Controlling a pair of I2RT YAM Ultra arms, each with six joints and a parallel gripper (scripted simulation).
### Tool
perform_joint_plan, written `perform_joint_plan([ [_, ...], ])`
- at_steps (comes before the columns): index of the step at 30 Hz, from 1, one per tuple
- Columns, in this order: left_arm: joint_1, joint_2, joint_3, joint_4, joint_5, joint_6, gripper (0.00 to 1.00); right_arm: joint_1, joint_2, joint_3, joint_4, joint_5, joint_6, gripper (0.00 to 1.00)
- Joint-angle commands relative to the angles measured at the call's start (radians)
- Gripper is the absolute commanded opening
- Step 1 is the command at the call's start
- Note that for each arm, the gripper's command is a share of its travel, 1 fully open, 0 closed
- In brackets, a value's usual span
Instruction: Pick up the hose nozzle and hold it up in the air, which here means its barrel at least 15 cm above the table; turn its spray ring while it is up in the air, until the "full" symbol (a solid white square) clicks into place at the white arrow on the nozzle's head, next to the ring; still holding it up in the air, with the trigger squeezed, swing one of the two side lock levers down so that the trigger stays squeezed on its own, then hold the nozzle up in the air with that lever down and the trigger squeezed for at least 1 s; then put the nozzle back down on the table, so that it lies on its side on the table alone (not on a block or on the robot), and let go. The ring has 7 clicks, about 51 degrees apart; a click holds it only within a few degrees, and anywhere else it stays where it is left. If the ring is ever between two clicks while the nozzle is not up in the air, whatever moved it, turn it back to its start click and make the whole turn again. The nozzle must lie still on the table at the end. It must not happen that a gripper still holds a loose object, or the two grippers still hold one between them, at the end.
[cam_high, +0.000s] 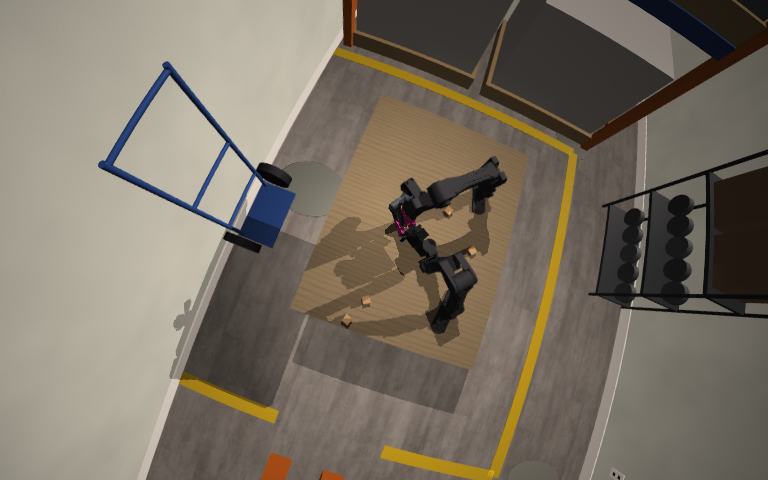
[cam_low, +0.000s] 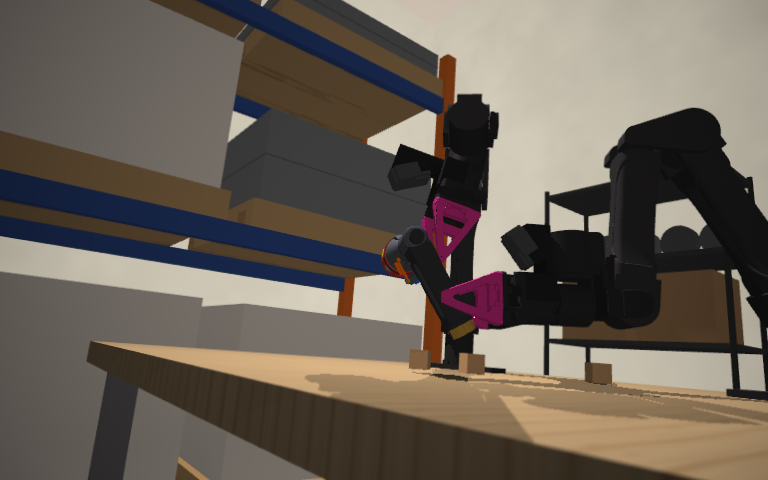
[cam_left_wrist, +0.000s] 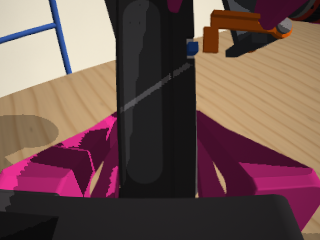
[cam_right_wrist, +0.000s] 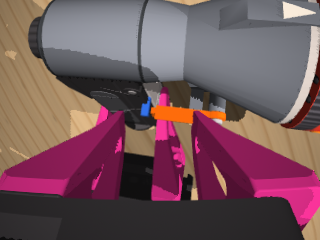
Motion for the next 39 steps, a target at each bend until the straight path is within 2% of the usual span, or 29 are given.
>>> perform_joint_plan([
  [1,-0.011,-0.016,0.04,0.125,0.047,-0.004,0.35,0.009,-0.011,-0.008,0.085,-0.011,-0.006,0.37],
  [23,-0.011,-0.016,0.04,0.125,0.047,-0.004,0.35,0.009,-0.011,-0.008,0.085,-0.011,-0.006,0.37],
  [24,-0.011,-0.016,0.04,0.125,0.047,-0.004,0.35,-0.003,-0.047,0.062,-0.009,0.017,-0.007,0.37],
  [39,-0.011,-0.015,0.043,0.125,0.049,-0.008,0.35,0.025,-0.047,0.172,-0.131,0.019,0.017,0.37],
])
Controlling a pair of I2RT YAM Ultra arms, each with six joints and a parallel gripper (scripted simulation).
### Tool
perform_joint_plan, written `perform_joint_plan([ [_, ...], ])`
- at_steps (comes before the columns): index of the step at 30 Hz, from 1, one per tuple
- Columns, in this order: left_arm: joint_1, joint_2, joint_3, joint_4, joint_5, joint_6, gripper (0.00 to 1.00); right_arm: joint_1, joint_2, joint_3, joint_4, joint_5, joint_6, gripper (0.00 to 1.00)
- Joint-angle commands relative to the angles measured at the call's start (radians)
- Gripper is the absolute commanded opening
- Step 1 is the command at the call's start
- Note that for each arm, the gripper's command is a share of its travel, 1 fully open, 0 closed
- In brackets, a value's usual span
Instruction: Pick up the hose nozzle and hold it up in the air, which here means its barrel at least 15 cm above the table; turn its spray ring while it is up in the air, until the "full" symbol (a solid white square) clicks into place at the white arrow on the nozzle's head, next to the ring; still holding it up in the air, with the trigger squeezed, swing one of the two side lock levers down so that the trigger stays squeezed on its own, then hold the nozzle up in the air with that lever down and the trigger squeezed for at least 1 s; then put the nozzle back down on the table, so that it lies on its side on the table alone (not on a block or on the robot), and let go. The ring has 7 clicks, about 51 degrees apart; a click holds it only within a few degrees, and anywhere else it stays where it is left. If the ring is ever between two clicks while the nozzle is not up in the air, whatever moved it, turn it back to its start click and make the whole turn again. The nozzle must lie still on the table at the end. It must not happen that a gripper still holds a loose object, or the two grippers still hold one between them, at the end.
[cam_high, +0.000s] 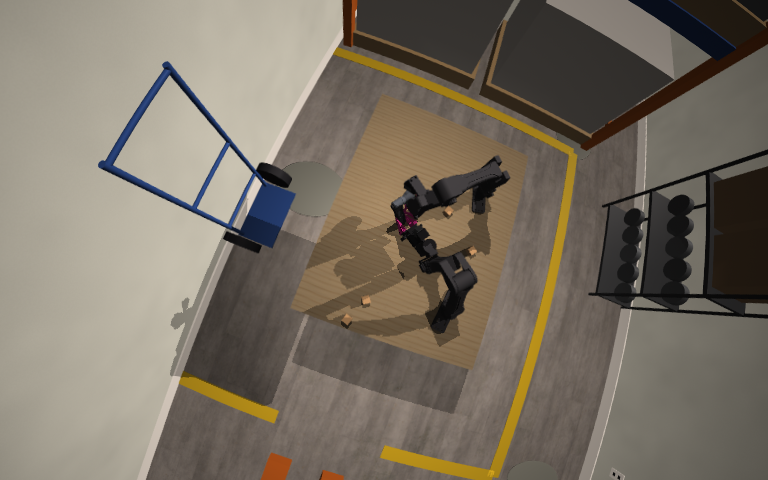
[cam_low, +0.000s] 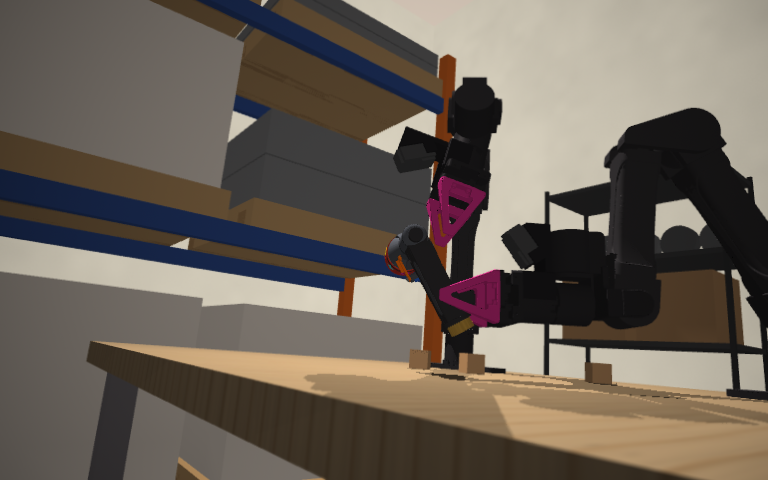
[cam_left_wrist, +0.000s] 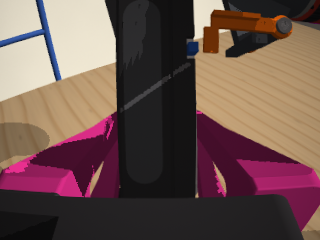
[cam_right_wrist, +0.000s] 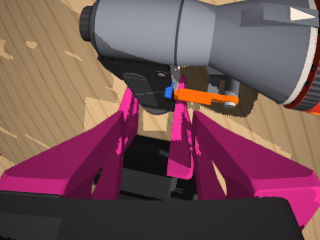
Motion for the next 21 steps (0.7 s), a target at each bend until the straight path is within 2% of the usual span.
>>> perform_joint_plan([
  [1,-0.01,-0.014,0.043,0.111,0.008,-0.008,0.35,0.013,-0.032,0.078,-0.054,0.017,0.008,0.37],
  [4,-0.01,-0.014,0.043,0.111,0.005,-0.008,0.35,0.017,0.01,0.113,-0.085,0.018,0.012,0.37],
  [6,-0.01,-0.014,0.043,0.111,0.005,-0.008,0.35,0.018,-0.017,0.13,-0.102,0.019,0.014,0.37],
  [21,-0.01,-0.014,0.043,0.111,0.005,-0.008,0.35,0.033,0.015,0.293,-0.245,0.024,0.029,0.37],
])
